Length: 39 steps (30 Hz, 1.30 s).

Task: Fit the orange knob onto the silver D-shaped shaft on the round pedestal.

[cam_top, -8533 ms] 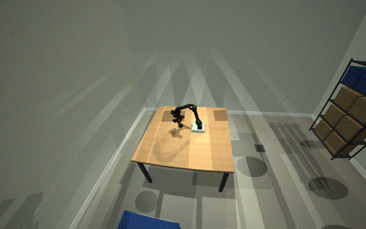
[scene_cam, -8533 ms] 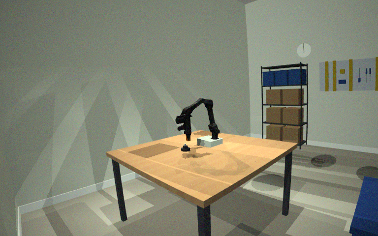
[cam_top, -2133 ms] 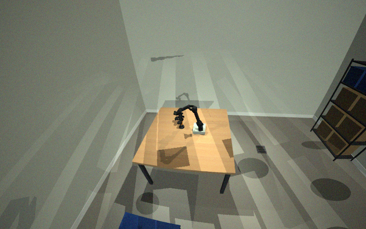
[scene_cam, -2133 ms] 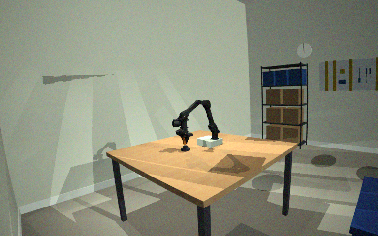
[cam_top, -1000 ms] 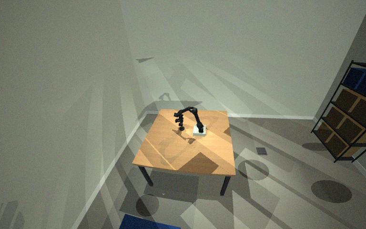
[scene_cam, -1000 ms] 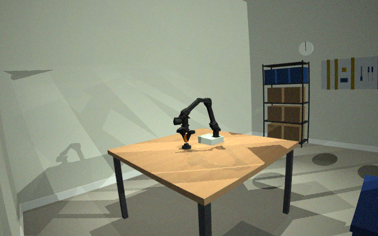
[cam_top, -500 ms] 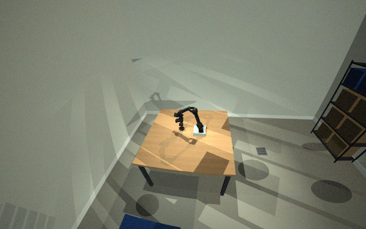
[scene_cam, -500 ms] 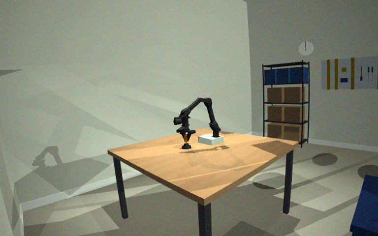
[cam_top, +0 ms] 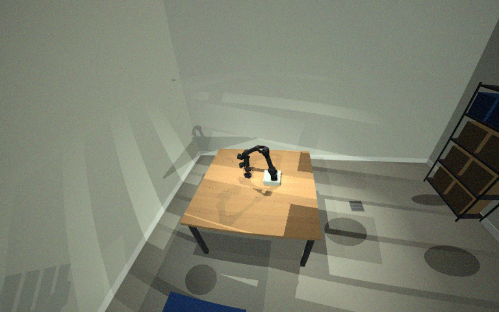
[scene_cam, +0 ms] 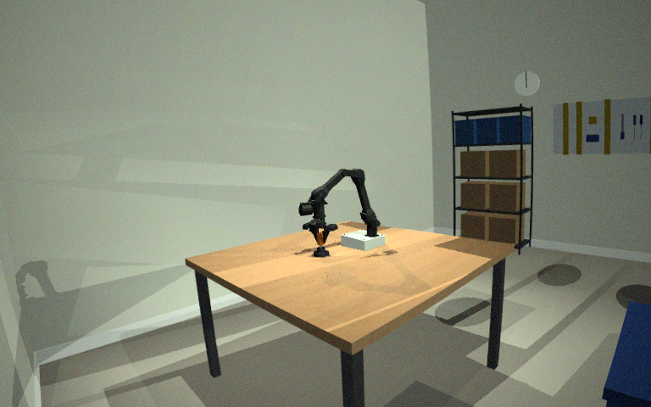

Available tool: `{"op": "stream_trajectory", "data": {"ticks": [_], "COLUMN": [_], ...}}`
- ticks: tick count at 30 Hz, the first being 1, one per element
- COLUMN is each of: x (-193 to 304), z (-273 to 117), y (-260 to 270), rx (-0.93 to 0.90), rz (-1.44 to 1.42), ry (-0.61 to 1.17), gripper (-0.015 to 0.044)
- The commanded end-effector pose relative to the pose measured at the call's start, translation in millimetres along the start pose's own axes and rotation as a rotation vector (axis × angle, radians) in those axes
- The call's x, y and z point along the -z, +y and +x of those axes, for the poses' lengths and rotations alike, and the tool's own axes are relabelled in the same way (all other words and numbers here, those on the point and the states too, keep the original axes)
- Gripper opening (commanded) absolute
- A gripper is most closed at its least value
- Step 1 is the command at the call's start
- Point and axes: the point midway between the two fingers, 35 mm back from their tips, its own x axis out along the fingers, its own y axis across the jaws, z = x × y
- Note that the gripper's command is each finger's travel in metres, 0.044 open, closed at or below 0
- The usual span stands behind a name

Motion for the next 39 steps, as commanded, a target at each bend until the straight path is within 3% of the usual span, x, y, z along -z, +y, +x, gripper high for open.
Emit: {"op": "stream_trajectory", "data": {"ticks": [1, 14, 21, 39], "x": [-0.1, -1.3, -1.5, -0.6], "z": [0.1, -4.5, -4.1, 0.7], "y": [-1.3, -2.2, -2.0, -1.2], "rx": [0.006, 0.006, 0.006, 0.006], "rz": [-0.008, -0.017, -0.218, -0.218], "ry": [-0.001, -0.001, -0.001, 0.0], "gripper": [0.0, 0.0, 0.0, 0.0]}}
